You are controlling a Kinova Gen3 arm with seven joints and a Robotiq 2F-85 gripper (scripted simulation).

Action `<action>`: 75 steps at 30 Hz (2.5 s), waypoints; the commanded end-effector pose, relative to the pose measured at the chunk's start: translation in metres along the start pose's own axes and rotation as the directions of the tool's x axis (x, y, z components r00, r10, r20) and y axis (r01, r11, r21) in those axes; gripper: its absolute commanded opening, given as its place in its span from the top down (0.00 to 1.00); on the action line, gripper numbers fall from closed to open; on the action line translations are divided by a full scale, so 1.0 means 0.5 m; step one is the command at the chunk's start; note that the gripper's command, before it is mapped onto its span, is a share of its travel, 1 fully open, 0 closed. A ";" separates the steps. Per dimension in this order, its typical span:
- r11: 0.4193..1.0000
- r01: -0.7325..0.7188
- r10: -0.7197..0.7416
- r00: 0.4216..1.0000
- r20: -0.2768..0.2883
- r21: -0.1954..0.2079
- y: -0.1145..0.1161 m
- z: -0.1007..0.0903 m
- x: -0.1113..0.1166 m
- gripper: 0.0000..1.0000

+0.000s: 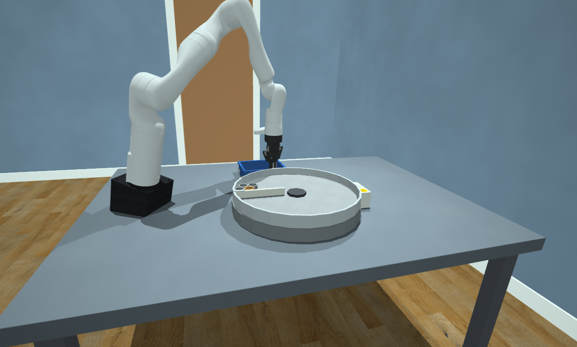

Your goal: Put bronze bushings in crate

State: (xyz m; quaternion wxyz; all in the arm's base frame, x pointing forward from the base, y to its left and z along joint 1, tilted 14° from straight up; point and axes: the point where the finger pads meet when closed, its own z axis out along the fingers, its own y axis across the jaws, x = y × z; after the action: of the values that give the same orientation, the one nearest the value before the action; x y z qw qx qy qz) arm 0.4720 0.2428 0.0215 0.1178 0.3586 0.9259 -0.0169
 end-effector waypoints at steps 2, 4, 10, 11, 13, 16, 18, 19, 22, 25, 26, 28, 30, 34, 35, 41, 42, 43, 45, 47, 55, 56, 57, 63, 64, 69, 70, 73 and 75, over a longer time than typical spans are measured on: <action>1.000 0.000 0.000 1.000 0.000 -0.003 0.002 -0.002 0.000 0.84; 1.000 0.000 0.000 1.000 0.000 -0.003 0.002 -0.002 0.000 0.84; 1.000 0.000 0.000 1.000 0.000 -0.003 0.002 -0.010 0.000 0.84; 1.000 0.000 0.000 1.000 0.000 -0.003 0.002 -0.012 0.000 0.84; 1.000 0.000 0.000 1.000 0.000 -0.003 0.002 -0.012 0.000 0.84; 1.000 0.000 0.000 1.000 0.000 -0.003 0.002 -0.012 0.000 0.84; 1.000 0.000 0.000 1.000 0.000 -0.003 0.002 -0.012 0.000 0.84; 1.000 0.000 0.000 1.000 0.000 -0.003 0.002 -0.012 0.000 0.84; 1.000 0.000 0.000 1.000 0.000 -0.003 0.002 -0.012 0.000 0.84; 1.000 0.000 0.000 1.000 0.000 -0.002 0.002 -0.016 0.000 0.84; 1.000 0.000 0.000 1.000 0.000 -0.002 0.002 -0.018 0.000 0.84; 1.000 0.000 0.000 1.000 0.000 -0.002 0.003 -0.022 0.000 0.84; 1.000 0.000 0.000 1.000 0.000 -0.002 0.003 -0.022 0.000 0.84; 1.000 0.000 0.000 1.000 0.000 -0.002 0.003 -0.022 0.000 0.84; 1.000 0.000 0.000 1.000 0.000 -0.002 0.003 -0.022 0.000 0.84; 1.000 0.000 0.000 1.000 0.000 -0.002 0.002 -0.041 0.000 0.84; 1.000 0.000 0.000 1.000 0.000 -0.002 0.002 -0.061 0.000 0.84; 1.000 0.000 0.000 1.000 0.000 -0.002 0.002 -0.080 0.000 0.84; 1.000 0.000 0.000 1.000 0.000 -0.003 0.002 -0.119 0.000 0.84; 1.000 0.000 0.000 1.000 0.000 -0.003 0.002 -0.119 0.000 0.84; 1.000 0.000 0.000 1.000 0.000 -0.003 0.002 -0.119 0.000 0.84; 1.000 0.000 0.000 1.000 0.000 -0.003 0.002 -0.119 0.000 0.84; 1.000 0.000 0.000 1.000 0.000 -0.003 0.002 -0.119 0.000 0.84; 1.000 0.000 0.000 1.000 0.000 -0.002 0.001 -0.214 -0.001 0.84; 1.000 0.000 0.000 1.000 0.000 -0.002 0.001 -0.214 -0.001 0.84; 1.000 0.000 0.000 1.000 0.000 -0.002 0.001 -0.214 -0.001 0.84; 1.000 0.000 0.000 1.000 0.000 -0.002 0.001 -0.214 -0.001 0.84; 1.000 0.000 0.000 1.000 0.000 -0.002 0.001 -0.214 -0.001 0.84; 1.000 0.000 0.000 1.000 0.000 0.000 0.001 -0.213 -0.001 0.84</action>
State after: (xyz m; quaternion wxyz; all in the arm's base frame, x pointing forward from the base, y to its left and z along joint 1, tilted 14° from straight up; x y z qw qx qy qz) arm 0.4506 0.2548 0.1244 0.1178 0.3589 0.9258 -0.0175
